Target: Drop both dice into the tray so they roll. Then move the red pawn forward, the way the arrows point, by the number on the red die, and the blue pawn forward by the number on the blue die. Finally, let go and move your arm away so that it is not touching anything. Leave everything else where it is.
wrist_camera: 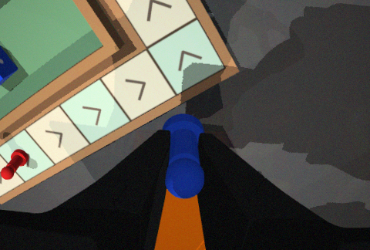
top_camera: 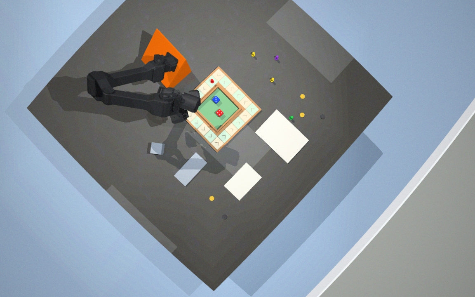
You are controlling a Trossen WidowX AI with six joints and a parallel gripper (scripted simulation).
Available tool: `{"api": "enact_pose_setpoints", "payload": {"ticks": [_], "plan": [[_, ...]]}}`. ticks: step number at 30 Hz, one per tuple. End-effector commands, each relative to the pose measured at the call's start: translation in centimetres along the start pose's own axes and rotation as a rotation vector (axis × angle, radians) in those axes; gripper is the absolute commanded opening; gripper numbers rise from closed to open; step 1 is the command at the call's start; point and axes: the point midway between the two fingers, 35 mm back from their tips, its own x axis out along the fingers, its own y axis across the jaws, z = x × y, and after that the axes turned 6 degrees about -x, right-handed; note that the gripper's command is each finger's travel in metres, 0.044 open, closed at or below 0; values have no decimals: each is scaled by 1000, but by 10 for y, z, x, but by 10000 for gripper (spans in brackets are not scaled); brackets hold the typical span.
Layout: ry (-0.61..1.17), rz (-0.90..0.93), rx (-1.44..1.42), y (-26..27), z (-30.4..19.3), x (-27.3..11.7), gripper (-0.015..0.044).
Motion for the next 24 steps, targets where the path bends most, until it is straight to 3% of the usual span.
{"api": "enact_pose_setpoints", "payload": {"ticks": [1, 24], "plan": [[2, 6, 8, 8, 11, 1, 0], [-7, 5, 12, 58, 105, 63, 0]]}}
